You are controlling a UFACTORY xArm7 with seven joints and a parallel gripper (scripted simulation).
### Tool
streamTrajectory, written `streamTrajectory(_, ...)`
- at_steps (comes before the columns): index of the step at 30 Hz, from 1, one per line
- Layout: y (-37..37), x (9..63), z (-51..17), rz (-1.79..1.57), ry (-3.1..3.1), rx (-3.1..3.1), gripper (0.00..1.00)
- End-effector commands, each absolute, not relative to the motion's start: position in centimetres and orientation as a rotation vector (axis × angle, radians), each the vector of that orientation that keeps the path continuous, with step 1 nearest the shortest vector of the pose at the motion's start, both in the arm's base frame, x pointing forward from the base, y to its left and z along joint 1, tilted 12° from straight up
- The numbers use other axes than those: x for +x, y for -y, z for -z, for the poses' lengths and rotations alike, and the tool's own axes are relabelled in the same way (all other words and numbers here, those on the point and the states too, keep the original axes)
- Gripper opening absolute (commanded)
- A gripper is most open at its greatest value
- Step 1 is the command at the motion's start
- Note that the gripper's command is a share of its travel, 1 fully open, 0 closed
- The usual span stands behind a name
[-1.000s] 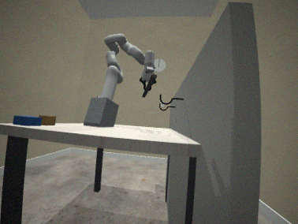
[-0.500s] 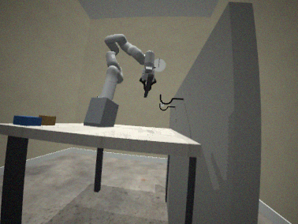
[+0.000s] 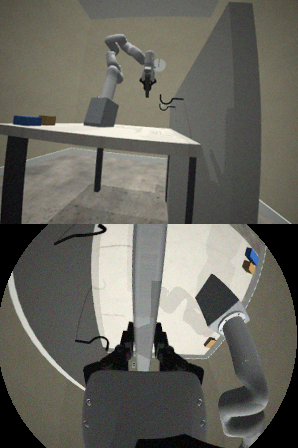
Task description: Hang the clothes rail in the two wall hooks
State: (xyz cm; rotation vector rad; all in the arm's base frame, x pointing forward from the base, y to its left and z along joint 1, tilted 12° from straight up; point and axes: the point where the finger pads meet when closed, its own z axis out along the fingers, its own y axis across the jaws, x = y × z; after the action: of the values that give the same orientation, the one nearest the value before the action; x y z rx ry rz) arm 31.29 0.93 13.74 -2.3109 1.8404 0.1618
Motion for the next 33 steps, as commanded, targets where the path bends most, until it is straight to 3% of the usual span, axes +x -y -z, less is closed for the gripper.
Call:
streamTrajectory(1, -0.89, 31.42, -13.88, -0.158, -1.856, -2.297, 0.00)
streamTrajectory(33, -0.89, 31.42, -13.88, -0.172, -1.967, -2.209, 0.00)
